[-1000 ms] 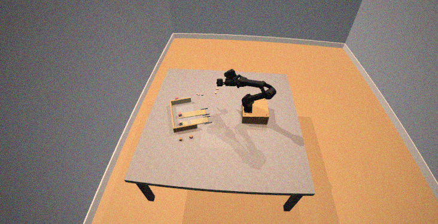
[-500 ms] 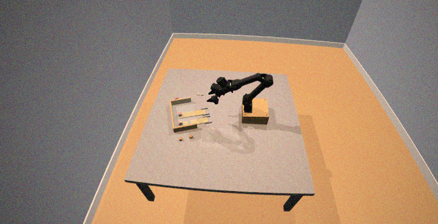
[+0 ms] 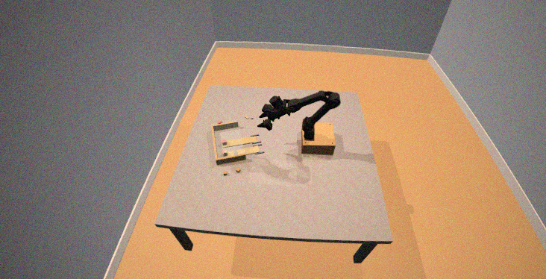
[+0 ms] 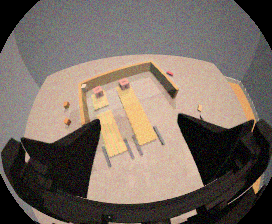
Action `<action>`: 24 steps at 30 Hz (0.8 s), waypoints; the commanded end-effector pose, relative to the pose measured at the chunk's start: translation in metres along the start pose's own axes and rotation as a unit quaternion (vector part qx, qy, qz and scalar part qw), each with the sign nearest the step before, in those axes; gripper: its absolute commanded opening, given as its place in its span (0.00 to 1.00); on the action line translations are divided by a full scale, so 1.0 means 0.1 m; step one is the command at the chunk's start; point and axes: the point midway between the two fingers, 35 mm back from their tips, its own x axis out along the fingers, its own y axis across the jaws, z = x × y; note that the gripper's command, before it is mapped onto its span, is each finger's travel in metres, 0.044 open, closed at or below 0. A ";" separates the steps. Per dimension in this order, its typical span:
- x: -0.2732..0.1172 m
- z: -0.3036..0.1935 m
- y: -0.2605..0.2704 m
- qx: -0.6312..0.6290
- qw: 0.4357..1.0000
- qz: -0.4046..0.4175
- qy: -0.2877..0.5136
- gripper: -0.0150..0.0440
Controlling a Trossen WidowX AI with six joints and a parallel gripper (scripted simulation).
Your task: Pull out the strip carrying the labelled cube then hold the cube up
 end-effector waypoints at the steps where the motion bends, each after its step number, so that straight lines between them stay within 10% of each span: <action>1: 0.03 0.02 0.00 -0.007 1.000 0.000 0.012 0.84; 14: 0.80 -0.08 -0.14 -0.103 0.953 0.022 0.282 0.26; 24: 1.29 -0.39 -0.24 -0.138 0.881 0.068 0.448 0.25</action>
